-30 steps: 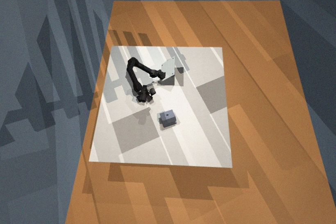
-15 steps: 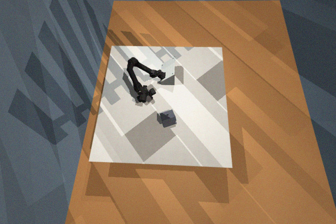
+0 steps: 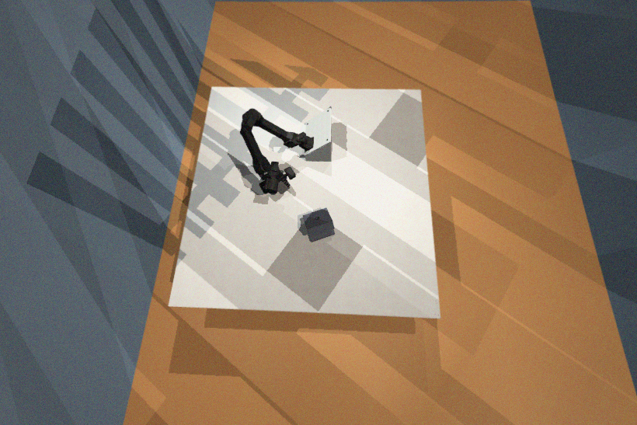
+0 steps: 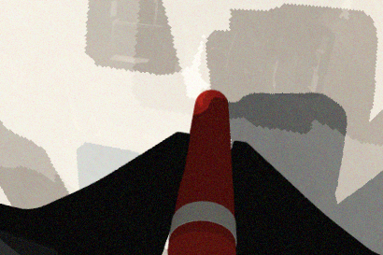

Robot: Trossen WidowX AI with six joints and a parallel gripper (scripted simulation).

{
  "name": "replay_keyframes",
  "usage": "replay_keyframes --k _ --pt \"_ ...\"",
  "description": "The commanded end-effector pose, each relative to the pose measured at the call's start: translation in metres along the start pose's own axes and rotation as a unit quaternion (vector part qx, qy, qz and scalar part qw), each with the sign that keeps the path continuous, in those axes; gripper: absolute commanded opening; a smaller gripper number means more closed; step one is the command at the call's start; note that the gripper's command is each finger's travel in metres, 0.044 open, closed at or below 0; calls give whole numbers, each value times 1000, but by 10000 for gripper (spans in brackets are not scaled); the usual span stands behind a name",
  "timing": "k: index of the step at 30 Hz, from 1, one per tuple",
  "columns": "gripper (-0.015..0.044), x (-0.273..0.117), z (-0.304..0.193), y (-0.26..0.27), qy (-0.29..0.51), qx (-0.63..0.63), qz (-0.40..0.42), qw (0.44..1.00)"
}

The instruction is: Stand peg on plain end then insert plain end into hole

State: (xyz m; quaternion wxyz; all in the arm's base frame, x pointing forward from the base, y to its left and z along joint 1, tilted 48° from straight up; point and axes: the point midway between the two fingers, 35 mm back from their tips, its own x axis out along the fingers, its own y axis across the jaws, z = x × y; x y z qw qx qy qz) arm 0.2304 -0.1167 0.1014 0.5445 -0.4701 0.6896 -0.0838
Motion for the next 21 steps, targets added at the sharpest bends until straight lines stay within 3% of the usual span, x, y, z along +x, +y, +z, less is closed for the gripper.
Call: replay_keyframes --k 1,21 --pt "0 -8 2 -1 -2 3 0 1000" --pt "0 -76 5 1 -1 -2 -1 1000"
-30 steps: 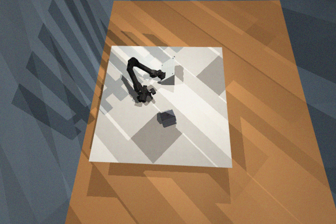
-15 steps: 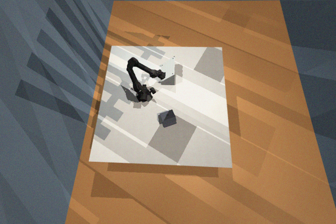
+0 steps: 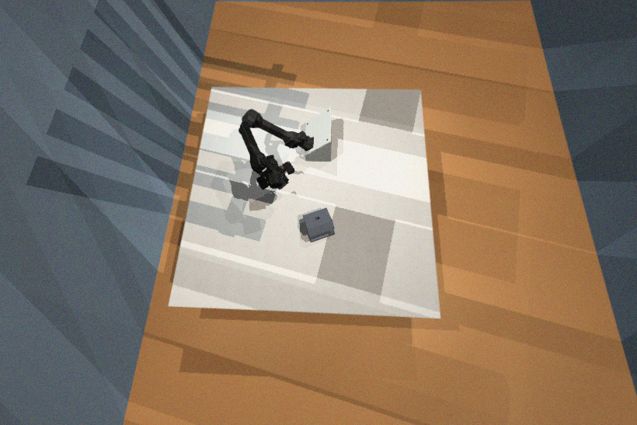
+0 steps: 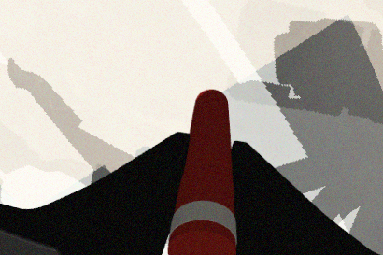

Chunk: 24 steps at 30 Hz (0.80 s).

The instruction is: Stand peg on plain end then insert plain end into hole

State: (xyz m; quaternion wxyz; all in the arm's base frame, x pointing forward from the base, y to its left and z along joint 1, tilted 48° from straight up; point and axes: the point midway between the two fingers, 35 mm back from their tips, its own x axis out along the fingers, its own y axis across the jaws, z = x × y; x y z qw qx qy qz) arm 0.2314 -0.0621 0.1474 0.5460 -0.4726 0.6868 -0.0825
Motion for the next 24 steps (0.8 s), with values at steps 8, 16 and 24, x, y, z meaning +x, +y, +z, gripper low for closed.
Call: replay_keyframes --k 8,16,24 --pt "0 -7 16 3 -17 -30 -6 999" --pt "0 -12 36 8 -41 -67 -17 997" --pt "0 -17 55 14 -65 -105 -29 992"
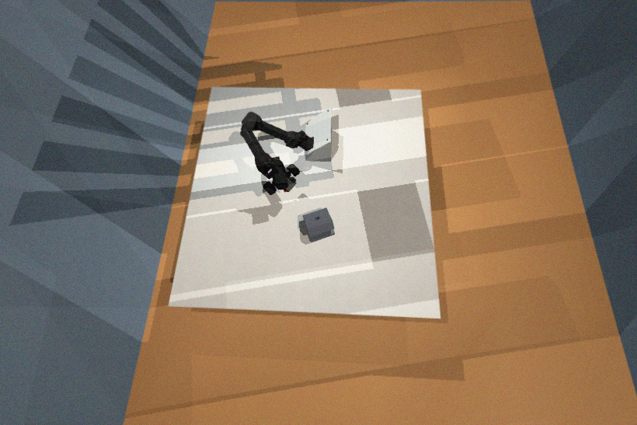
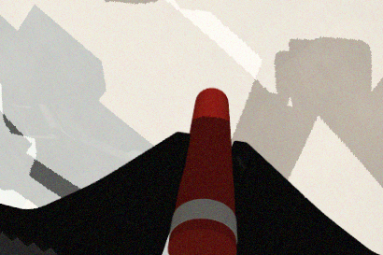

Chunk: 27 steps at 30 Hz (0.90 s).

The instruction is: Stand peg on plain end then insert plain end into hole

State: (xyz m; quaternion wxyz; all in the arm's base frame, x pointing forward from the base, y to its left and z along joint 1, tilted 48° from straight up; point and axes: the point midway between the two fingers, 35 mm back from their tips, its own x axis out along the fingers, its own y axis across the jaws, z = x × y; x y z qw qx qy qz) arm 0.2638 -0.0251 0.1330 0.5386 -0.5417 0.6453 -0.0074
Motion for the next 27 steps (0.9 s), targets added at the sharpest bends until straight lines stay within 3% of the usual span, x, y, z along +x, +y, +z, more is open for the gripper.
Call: replay_keyframes --k 1,27 --pt "0 0 10 2 -9 -21 -3 1000" --pt "0 -16 75 15 -83 -144 -50 985"
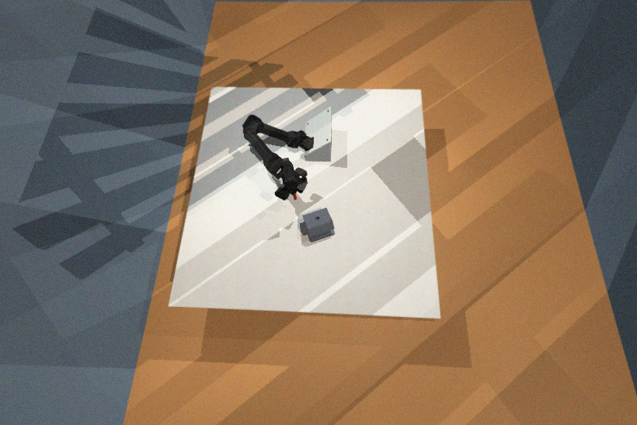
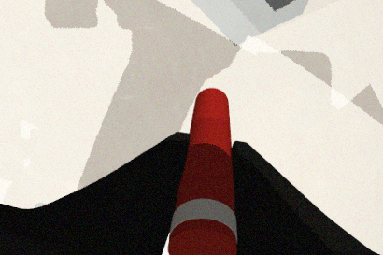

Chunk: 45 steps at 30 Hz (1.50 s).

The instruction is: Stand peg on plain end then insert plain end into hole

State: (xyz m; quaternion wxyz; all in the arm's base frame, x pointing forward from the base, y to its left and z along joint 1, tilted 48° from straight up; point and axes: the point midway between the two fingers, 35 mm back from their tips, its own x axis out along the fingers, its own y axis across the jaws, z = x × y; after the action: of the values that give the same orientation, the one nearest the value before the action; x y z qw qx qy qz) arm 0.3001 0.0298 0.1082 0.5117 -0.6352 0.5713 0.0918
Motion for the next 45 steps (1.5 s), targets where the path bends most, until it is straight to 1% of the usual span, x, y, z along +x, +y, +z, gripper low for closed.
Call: replay_keyframes --k 1,32,45 --pt "0 0 11 1 -9 -21 -5 1000" --pt "0 -19 90 9 -86 -169 -76 979" --pt "0 -2 99 7 -89 -174 -78 978"
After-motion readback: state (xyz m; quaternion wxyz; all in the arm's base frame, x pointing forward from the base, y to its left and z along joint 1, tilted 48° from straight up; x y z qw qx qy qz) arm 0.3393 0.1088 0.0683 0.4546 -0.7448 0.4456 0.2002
